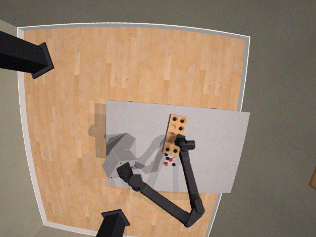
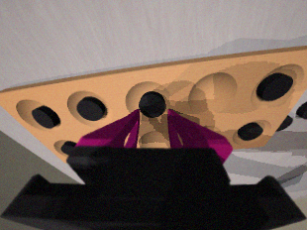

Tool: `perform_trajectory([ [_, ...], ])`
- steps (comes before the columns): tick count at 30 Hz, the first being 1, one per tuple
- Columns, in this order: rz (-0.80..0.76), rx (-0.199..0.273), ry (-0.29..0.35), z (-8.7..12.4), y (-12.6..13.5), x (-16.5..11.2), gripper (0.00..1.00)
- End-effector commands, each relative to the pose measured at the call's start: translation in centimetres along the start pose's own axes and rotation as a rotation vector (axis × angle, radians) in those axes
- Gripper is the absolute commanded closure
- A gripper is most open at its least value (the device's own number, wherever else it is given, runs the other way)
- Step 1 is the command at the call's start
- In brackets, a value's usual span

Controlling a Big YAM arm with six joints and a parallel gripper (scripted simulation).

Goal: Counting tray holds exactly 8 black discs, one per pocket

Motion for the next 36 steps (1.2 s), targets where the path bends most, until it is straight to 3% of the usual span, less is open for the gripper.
perform_trajectory([
  [1,-0.012,0.030,-0.033,4.0,1.1,1.2,0.64],
  [5,-0.013,0.030,-0.033,8.3,1.0,1.0,0.64],
  [9,-0.016,0.031,-0.036,10.0,0.9,1.1,0.64],
  [10,-0.024,0.035,-0.046,10.1,1.1,1.8,0.64],
  [11,-0.024,0.035,-0.046,10.1,1.1,1.8,0.56],
  [13,-0.017,-0.003,-0.002,8.3,-0.1,0.2,0.56],
  [36,-0.023,0.010,-0.017,8.5,0.4,0.8,0.56],
])
Point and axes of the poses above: the point where the finger pads meet when closed, its own z axis back along the fingers, its own y axis across the jaws, x = y × z, the point moved 5 cm from there along z, back along the fingers, and after that the axes turned 5 degrees about z, right-handed, at the moved point
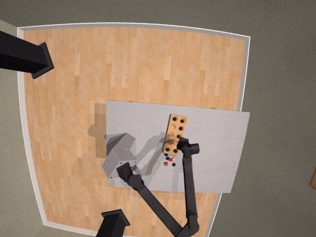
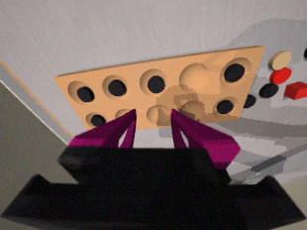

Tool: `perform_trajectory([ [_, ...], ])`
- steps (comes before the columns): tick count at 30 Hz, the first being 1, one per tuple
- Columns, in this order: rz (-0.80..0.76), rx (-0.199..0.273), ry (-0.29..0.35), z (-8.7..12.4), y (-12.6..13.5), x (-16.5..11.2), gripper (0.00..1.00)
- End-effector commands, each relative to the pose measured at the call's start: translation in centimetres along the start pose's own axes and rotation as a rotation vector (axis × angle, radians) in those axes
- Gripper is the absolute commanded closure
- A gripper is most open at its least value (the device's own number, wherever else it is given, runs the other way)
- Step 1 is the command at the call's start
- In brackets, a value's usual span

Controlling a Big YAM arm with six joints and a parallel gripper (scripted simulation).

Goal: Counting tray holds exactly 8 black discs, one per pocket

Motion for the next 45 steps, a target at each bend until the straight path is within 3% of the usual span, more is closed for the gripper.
perform_trajectory([
  [1,-0.017,-0.005,0.001,-0.3,0.1,0.2,0.56],
  [25,-0.017,-0.005,0.001,-0.3,0.1,0.2,0.56],
  [30,-0.037,0.037,-0.057,1.1,-0.4,3.3,0.56],
  [32,-0.037,0.037,-0.057,1.1,-0.4,3.3,0.56],
  [36,-0.066,0.138,-0.143,3.3,-0.9,8.2,0.56],
  [38,-0.058,0.135,-0.132,3.5,-1.1,8.5,0.56],
  [39,-0.074,0.175,-0.181,4.4,-1.3,10.4,0.56],
  [40,-0.070,0.174,-0.175,4.6,-1.4,10.7,0.56],
  [41,-0.081,0.216,-0.228,5.7,-1.8,12.5,0.56],
  [42,-0.073,0.213,-0.215,6.0,-2.0,12.9,0.56],
  [43,-0.084,0.259,-0.280,7.2,-2.5,14.7,0.56],
  [44,-0.073,0.254,-0.260,7.6,-2.8,15.3,0.56],
  [45,-0.080,0.301,-0.332,8.9,-3.3,16.8,0.56],
])
Point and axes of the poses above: the point where the finger pads meet when closed, its own z axis back along the fingers, its own y axis across the jaws, x = y × z, the point moved 5 cm from there along z, back along the fingers, and after that the axes turned 5 degrees about z, right-handed, at the moved point
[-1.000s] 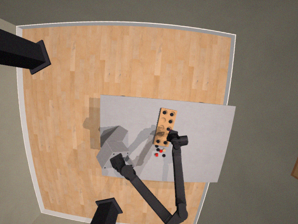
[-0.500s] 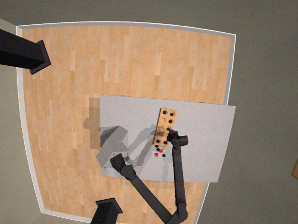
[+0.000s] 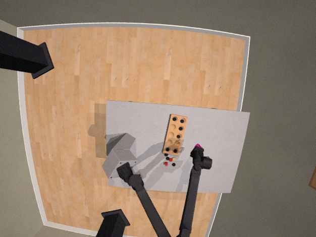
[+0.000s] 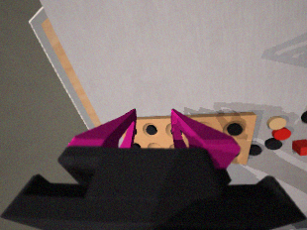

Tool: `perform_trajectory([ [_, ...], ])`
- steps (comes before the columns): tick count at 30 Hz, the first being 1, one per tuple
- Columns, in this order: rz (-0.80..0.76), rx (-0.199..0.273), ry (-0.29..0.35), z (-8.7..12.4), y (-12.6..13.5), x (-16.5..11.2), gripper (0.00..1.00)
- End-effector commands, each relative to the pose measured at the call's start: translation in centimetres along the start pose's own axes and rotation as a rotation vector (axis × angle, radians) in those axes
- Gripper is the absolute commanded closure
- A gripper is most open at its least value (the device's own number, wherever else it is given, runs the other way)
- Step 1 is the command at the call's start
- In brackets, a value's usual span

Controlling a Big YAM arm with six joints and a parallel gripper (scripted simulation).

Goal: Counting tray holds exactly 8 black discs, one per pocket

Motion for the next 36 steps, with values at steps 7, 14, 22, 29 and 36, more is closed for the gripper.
perform_trajectory([
  [7,0.023,0.146,-0.300,7.1,-1.7,13.2,0.56],
  [14,0.050,0.188,-0.360,10.5,-2.7,17.0,0.56],
  [22,0.075,0.229,-0.454,13.8,-3.5,20.2,0.56],
  [29,0.128,0.288,-0.663,20.4,-5.3,24.8,0.56],
  [36,0.028,0.247,-0.467,14.5,-7.4,20.1,0.56],
])
Point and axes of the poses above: the point where the finger pads meet when closed, its own z axis back along the fingers, its own y axis across the jaws, x = y × z, the point moved 5 cm from there along z, back along the fingers, and after that the axes turned 5 degrees about z, right-handed, at the moved point
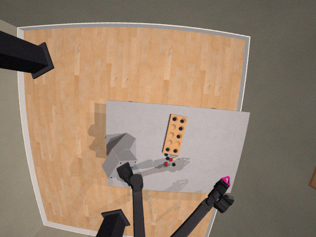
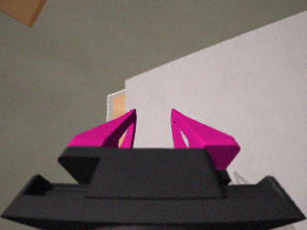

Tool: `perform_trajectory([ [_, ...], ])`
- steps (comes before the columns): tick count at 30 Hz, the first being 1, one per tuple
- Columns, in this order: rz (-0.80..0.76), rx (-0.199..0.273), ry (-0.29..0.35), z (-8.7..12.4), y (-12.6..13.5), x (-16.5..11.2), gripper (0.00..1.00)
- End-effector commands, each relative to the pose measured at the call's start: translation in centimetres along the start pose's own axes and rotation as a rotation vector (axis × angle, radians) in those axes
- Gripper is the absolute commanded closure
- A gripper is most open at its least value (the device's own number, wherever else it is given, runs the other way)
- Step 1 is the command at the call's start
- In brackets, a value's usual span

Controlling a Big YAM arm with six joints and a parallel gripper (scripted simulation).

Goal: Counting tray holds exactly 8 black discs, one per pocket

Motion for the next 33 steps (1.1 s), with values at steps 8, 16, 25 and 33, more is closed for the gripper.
perform_trajectory([
  [8,-0.059,-0.022,-0.010,-0.3,-1.2,0.9,0.56],
  [16,-0.151,-0.124,0.151,-1.5,-5.0,-6.9,0.56],
  [25,-0.148,-0.090,0.056,-1.0,-3.7,-2.5,0.56],
  [33,-0.243,-0.199,0.208,-1.4,-7.5,-10.2,0.56],
])
Point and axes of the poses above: the point where the finger pads meet when closed, its own z axis back along the fingers, its own y axis across the jaws, x = y × z, the point moved 5 cm from there along z, back along the fingers, and after that the axes turned 5 degrees about z, right-handed, at the moved point
